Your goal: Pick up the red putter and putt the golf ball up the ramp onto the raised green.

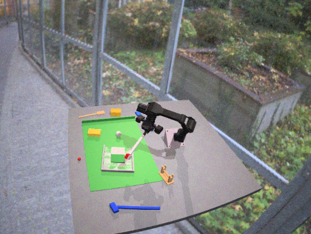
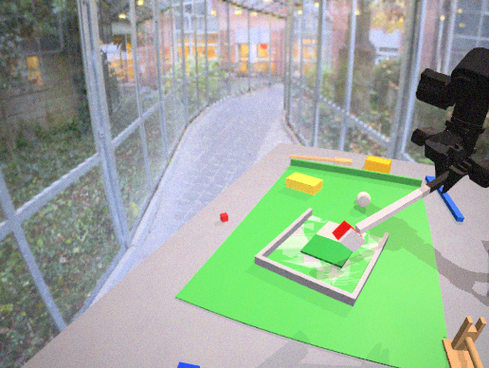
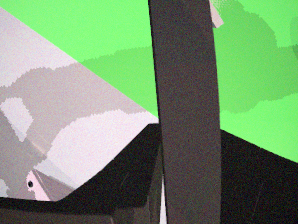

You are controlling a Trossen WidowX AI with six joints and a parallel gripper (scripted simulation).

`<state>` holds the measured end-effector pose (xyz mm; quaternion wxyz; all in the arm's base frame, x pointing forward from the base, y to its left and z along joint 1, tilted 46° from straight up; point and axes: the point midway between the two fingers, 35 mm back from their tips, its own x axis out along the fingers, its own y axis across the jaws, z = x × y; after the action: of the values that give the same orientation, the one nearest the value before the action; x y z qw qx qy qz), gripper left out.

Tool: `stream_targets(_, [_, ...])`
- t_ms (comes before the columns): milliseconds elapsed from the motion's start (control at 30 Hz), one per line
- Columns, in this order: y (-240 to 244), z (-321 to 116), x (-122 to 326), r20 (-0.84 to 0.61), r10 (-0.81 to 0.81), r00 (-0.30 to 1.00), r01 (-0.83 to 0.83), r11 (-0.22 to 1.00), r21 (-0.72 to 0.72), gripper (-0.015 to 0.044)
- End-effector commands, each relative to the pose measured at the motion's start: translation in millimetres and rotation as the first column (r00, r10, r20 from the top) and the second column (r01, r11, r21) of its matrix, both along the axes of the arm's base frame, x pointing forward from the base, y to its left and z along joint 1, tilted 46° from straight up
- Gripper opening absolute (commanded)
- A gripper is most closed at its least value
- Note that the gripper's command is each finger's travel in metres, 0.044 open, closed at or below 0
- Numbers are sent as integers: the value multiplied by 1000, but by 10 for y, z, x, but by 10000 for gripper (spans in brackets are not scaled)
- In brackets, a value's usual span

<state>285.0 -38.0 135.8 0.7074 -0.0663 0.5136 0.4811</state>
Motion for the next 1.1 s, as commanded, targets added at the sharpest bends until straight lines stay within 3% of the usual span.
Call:
stream_targets(0, [-179,-136,38,-63,-78,995,78,997,-4,0])
stream_targets(500, [-811,-802,-7,-335,-344,877,350,936,-43,0])
stream_targets(1067, [-1380,-1618,-353,-594,-545,591,587,796,-147,0])
